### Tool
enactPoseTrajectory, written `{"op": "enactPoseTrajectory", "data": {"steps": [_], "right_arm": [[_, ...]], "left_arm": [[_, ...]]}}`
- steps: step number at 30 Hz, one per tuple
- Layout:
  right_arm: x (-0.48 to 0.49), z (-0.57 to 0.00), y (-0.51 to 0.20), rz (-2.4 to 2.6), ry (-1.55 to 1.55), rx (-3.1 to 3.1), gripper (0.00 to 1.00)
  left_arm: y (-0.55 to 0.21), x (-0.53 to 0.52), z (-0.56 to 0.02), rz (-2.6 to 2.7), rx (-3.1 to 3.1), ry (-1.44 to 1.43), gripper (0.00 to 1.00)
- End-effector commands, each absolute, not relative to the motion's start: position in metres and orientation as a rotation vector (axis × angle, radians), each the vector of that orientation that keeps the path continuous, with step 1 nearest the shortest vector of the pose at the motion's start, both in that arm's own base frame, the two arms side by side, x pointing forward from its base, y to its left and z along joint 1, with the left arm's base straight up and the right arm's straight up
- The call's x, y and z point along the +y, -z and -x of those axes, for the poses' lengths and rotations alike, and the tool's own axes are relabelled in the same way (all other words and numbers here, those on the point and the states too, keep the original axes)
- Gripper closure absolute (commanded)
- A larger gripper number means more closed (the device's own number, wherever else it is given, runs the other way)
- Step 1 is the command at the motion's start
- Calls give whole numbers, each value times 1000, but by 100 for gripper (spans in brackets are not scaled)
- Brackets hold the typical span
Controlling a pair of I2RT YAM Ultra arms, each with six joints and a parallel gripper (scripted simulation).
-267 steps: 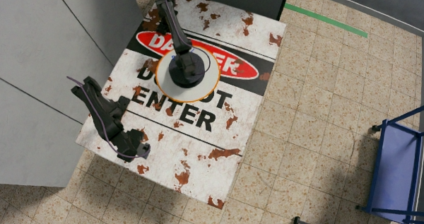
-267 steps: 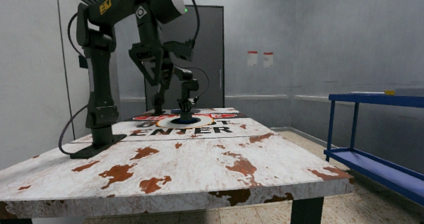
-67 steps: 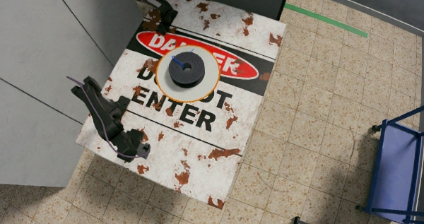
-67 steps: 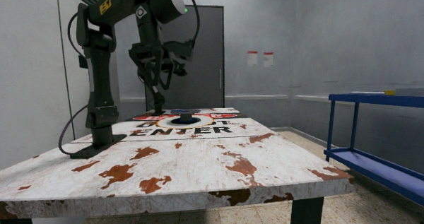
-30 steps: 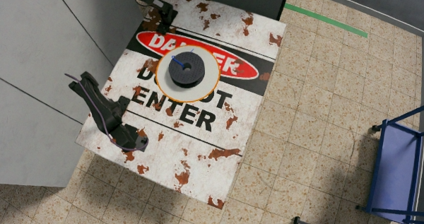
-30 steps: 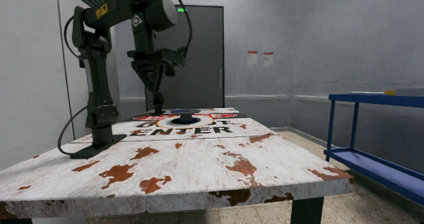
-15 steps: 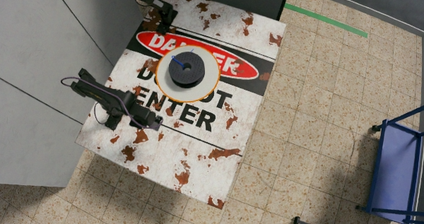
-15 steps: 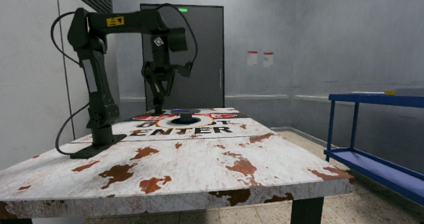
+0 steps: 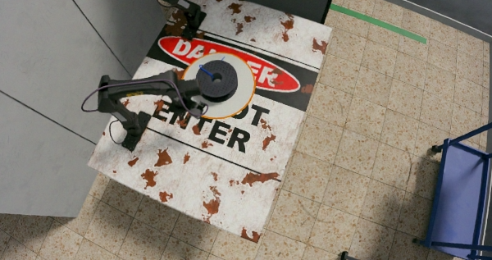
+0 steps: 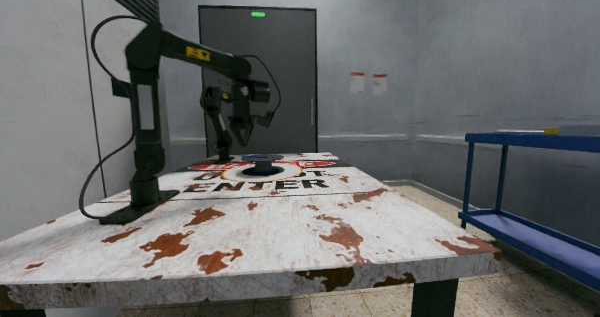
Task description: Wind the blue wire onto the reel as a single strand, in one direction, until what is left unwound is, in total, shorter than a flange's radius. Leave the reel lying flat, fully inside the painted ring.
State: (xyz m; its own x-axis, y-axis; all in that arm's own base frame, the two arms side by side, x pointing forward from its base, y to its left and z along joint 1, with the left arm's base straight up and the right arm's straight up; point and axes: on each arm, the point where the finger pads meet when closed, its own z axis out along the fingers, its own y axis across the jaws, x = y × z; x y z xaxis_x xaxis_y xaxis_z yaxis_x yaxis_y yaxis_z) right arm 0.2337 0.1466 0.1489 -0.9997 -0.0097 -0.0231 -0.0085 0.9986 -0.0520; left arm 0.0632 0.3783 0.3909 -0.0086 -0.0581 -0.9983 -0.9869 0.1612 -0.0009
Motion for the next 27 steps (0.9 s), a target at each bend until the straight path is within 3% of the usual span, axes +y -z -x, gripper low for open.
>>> {"op": "enactPoseTrajectory", "data": {"steps": [1,8,27], "right_arm": [[197,-252,-146,-218,57,3063,70],[283,-249,-134,-290,35,3085,70],[397,-230,-113,-388,-53,3096,70]], "left_arm": [[-407,377,-61,1089,1282,-1089,100],[-407,377,-61,1089,1282,-1089,100],[-407,377,-61,1089,1282,-1089,100]]}}
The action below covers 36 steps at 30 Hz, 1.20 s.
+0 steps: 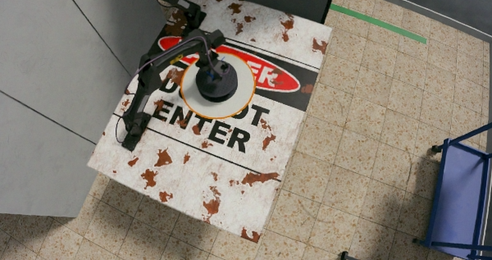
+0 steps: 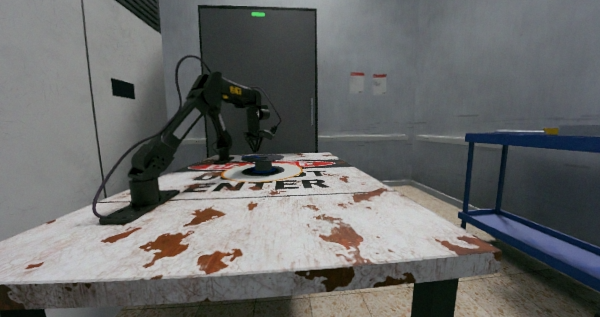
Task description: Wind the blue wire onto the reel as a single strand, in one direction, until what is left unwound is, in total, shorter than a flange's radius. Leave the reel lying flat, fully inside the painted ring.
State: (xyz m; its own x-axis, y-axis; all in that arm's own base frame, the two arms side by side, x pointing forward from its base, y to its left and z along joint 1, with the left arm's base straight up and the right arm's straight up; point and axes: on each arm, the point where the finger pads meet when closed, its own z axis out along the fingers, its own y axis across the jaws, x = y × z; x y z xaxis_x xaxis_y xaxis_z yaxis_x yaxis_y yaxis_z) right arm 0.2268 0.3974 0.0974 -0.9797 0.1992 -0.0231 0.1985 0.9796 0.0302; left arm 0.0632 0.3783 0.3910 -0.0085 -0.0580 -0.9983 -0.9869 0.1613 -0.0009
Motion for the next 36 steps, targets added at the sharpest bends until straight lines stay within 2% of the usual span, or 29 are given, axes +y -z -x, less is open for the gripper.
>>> {"op": "enactPoseTrajectory", "data": {"steps": [1,36], "right_arm": [[397,-230,-114,-391,-58,3095,70],[379,-228,-114,-404,-13,3112,70]], "left_arm": [[-407,377,-61,1089,1282,-1089,100],[-407,377,-61,1089,1282,-1089,100]]}}
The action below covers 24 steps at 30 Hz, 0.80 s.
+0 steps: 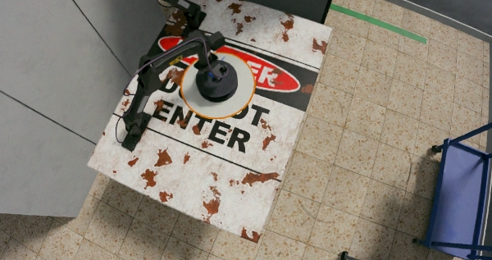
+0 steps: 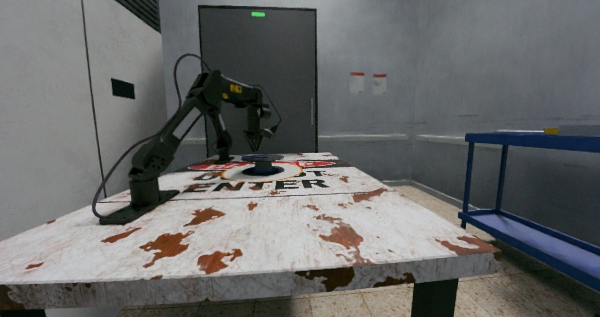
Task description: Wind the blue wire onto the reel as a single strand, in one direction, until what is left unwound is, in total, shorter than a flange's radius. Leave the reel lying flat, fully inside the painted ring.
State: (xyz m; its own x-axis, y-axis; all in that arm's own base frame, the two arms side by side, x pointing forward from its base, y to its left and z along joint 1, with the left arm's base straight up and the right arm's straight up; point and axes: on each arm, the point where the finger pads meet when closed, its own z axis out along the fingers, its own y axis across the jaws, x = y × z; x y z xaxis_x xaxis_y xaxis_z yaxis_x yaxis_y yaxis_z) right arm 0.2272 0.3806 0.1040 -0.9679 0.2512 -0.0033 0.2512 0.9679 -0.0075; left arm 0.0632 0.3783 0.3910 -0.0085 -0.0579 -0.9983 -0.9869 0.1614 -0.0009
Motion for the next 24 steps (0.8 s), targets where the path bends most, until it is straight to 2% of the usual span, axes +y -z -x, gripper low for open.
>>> {"op": "enactPoseTrajectory", "data": {"steps": [1,24], "right_arm": [[379,-228,-114,-404,-13,3112,70],[388,-231,-80,-404,-13,3112,70]], "left_arm": [[-407,377,-61,1089,1282,-1089,100],[-407,377,-61,1089,1282,-1089,100]]}}
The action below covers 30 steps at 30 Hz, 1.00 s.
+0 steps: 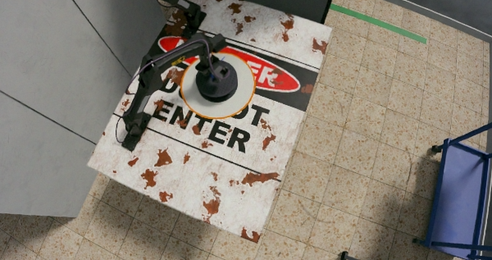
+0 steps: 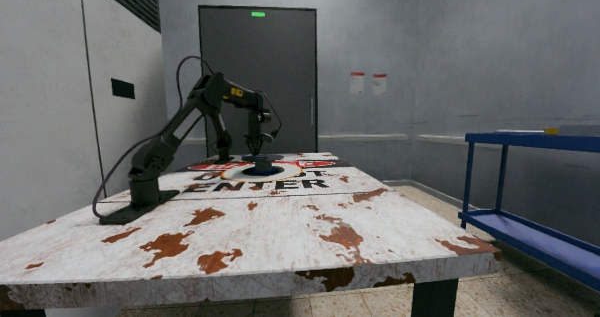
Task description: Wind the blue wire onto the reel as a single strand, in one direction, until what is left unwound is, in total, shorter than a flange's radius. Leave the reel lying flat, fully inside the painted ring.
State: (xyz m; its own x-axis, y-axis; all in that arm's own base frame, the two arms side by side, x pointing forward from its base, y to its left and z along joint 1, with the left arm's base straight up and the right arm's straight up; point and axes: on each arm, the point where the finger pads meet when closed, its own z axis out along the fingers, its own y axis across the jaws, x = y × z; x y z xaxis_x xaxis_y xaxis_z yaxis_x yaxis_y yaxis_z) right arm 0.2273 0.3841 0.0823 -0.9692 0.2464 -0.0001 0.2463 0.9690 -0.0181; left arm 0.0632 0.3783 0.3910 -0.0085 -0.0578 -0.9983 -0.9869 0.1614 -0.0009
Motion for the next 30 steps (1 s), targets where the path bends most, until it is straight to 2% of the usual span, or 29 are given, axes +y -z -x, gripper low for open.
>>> {"op": "enactPoseTrajectory", "data": {"steps": [1,30], "right_arm": [[388,-231,-79,405,13,-3119,70],[382,-228,-71,405,13,-3119,70]], "left_arm": [[-407,377,-61,1089,1282,-1089,100],[-407,377,-61,1089,1282,-1089,100]]}}
